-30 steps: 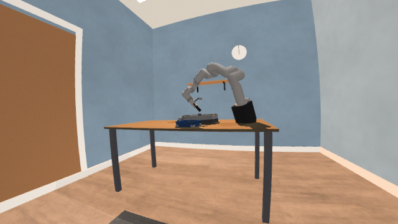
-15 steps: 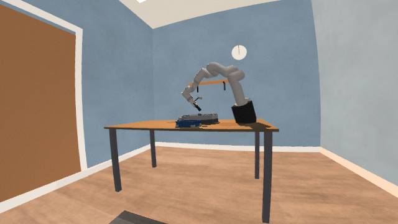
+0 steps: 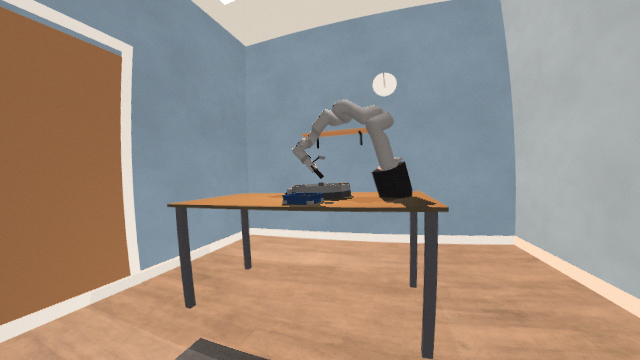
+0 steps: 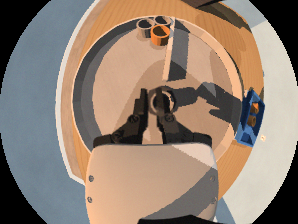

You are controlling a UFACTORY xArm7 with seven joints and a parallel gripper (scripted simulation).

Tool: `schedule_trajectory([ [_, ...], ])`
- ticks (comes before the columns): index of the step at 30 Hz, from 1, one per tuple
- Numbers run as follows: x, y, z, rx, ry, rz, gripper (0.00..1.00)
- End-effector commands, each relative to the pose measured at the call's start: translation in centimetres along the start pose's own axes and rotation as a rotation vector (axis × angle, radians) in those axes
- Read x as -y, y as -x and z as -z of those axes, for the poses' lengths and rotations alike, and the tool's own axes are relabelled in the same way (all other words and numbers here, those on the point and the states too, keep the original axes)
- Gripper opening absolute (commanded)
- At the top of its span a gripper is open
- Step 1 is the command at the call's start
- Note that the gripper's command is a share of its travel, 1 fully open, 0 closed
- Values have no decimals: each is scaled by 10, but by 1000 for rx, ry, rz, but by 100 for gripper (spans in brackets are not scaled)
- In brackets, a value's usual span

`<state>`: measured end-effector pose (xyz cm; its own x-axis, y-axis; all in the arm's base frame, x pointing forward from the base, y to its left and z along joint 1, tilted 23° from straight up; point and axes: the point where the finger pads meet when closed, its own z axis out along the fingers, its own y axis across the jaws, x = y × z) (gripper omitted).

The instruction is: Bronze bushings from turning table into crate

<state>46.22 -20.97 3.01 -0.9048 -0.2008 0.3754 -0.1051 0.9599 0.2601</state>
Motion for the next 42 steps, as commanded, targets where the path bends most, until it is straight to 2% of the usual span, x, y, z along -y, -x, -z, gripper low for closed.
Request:
schedule_trajectory([
  [1, 1, 0, 2, 3, -2, -2, 11],
  [23, 1, -5, -2, 4, -17, 14, 10],
  [27, 1, -18, -13, 4, -48, 50, 10],
  [33, -2, -48, -39, 4, -121, 136, 10],
  [35, -2, -48, -39, 4, -121, 136, 10],
  [42, -4, -87, -73, 4, -214, 245, 10],
])
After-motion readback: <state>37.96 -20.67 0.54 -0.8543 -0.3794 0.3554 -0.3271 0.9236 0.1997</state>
